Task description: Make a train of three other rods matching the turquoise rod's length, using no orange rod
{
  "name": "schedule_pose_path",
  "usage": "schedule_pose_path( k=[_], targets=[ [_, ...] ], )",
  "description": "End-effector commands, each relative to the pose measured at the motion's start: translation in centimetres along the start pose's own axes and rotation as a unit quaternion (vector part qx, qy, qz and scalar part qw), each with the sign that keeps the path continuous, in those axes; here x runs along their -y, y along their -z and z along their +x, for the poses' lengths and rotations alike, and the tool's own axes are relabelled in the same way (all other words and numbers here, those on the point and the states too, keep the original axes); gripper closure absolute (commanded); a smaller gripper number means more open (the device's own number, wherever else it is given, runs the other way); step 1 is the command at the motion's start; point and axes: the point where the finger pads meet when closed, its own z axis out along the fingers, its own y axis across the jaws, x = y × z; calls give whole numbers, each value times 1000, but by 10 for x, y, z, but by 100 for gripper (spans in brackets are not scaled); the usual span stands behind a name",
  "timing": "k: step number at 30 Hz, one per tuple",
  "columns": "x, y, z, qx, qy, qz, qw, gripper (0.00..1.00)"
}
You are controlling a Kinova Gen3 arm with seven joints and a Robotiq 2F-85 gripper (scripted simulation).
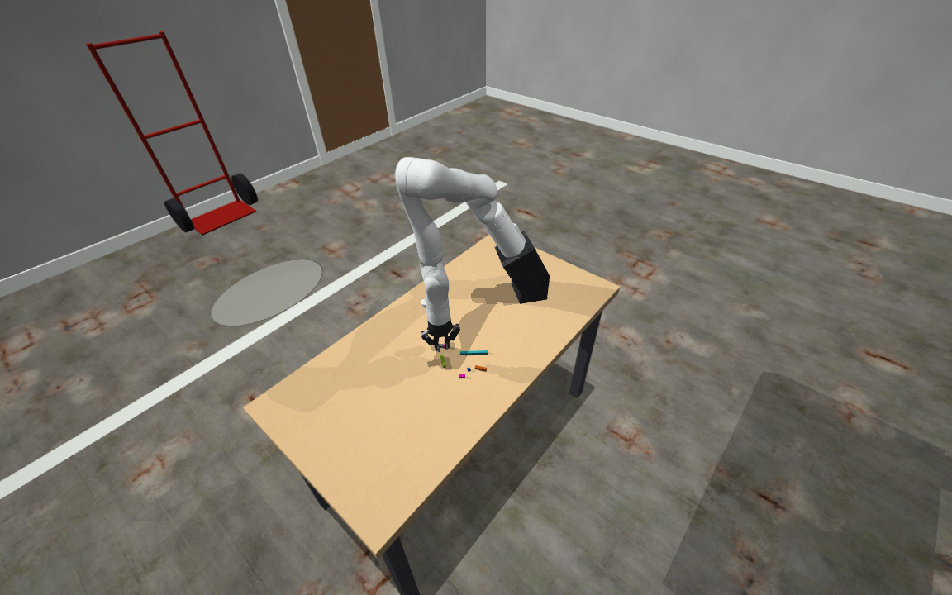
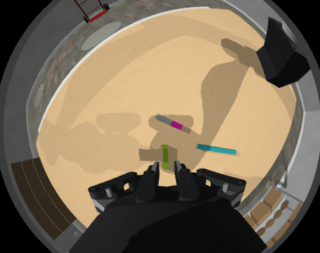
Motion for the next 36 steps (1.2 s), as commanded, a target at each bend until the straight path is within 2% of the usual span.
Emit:
schedule_pose_path(
  k=[1,36],
  targets=[
    [1,-2,1,0,-2,0,1000,76],
    [2,-45,-1,0,-2,-1,1000,76]
  ],
)
